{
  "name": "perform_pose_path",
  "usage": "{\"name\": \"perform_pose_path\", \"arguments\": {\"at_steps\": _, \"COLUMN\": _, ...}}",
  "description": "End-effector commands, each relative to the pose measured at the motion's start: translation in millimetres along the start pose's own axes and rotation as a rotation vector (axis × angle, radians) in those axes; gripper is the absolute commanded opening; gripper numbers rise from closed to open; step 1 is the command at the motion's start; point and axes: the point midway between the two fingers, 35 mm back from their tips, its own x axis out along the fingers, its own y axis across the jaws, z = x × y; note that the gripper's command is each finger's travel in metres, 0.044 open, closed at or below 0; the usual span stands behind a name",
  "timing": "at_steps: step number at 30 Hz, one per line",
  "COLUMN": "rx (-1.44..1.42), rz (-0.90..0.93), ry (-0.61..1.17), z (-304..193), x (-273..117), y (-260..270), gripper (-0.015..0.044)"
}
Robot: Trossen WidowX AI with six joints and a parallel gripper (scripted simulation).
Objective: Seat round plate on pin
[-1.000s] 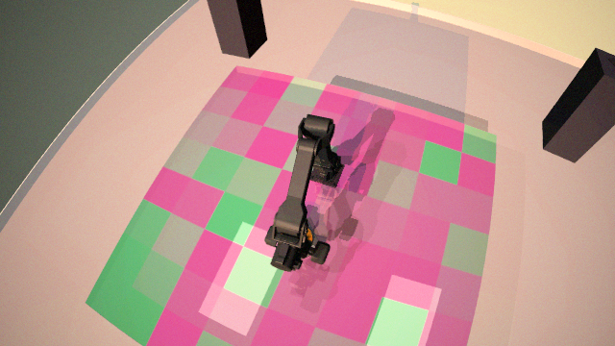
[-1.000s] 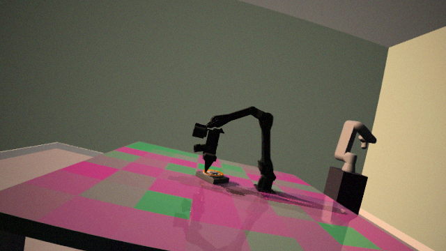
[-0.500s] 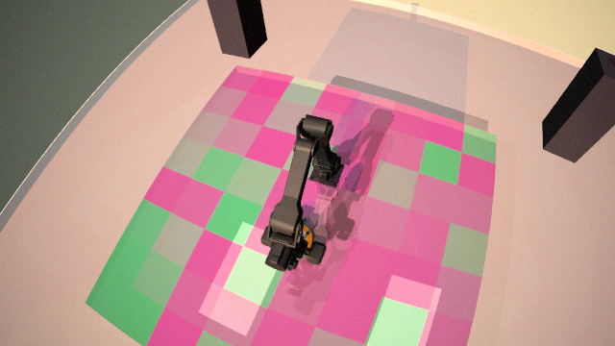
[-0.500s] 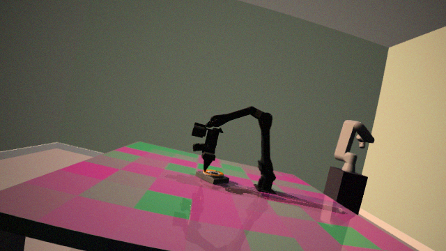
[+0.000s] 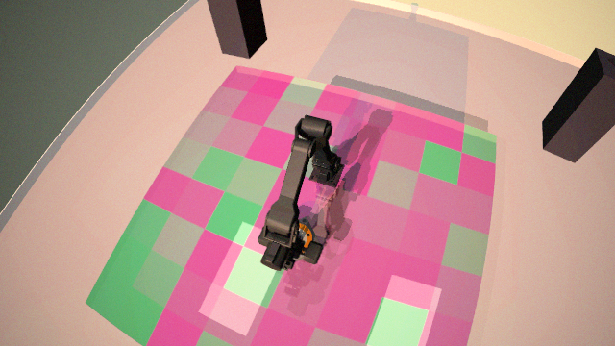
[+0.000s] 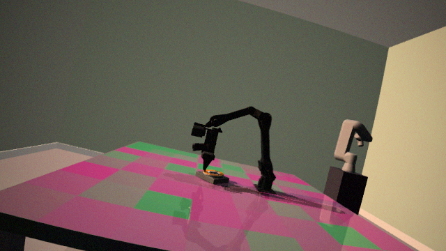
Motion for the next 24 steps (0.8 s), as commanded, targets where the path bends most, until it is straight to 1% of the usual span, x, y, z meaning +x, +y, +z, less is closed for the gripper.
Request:
{"name": "perform_pose_path", "arguments": {"at_steps": 1, "rx": 0.004, "rz": -0.011, "ry": -0.001, "z": 1.1, "x": 0.3, "y": -6.4, "gripper": 0.0000}}
{"name": "perform_pose_path", "arguments": {"at_steps": 24, "rx": 0.004, "rz": -0.012, "ry": -0.001, "z": 1.3, "x": 0.3, "y": -9.6, "gripper": 0.0000}}
